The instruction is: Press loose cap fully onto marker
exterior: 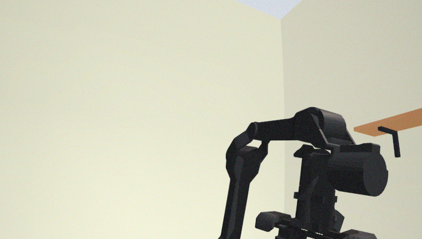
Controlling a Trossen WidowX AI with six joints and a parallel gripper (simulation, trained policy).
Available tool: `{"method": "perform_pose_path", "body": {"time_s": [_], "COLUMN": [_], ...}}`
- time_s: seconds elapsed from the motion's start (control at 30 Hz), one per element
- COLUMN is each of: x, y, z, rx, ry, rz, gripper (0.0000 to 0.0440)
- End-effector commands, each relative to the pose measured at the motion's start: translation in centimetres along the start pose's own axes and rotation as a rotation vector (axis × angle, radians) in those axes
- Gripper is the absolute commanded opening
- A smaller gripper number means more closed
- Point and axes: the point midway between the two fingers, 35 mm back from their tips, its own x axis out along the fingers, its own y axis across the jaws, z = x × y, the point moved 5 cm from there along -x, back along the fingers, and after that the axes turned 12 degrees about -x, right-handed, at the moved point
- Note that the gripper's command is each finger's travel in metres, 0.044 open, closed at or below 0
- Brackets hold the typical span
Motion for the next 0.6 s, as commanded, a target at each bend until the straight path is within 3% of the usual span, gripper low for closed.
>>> {"method": "perform_pose_path", "body": {"time_s": [0.0,0.57], "x": [0.5,4.2], "y": [0.1,0.3], "z": [0.1,0.2], "rx": [-0.008,-0.037], "ry": [-0.009,-0.042], "rz": [0.001,0.027], "gripper": [0.0,0.0]}}
